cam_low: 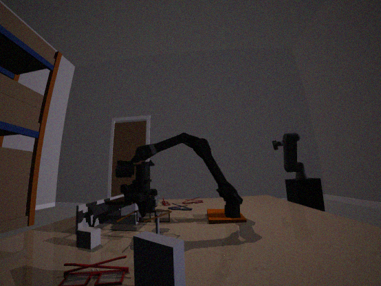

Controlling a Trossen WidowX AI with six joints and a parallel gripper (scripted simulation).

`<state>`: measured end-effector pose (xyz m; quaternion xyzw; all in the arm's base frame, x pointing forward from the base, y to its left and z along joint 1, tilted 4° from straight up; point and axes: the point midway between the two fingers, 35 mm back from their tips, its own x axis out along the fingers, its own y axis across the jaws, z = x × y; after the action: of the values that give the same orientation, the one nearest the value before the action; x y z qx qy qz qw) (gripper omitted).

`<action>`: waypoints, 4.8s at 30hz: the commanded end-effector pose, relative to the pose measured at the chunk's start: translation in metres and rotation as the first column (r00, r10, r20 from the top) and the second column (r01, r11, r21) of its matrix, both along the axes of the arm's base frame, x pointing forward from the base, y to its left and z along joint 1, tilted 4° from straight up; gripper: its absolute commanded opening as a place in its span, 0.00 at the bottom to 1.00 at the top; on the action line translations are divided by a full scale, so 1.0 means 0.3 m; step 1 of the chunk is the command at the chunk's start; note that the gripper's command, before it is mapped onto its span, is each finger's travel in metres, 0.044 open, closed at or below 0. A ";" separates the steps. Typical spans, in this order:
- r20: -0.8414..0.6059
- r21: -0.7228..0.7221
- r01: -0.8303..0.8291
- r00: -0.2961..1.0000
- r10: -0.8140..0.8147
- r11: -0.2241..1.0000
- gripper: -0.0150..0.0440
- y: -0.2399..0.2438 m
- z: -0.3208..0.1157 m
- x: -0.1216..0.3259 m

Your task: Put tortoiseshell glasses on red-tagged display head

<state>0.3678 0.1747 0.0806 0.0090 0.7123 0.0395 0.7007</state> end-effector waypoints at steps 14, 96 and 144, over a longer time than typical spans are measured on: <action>0.005 0.002 -0.004 1.000 0.004 1.000 0.25 -0.013 0.004 0.035; 0.006 0.002 -0.004 1.000 0.004 1.000 0.25 -0.025 0.012 0.061; 0.255 -0.025 0.631 0.754 -0.605 0.775 0.25 0.117 0.326 -0.216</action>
<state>0.3129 0.2068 0.1745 0.1705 0.6092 -0.2031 0.7473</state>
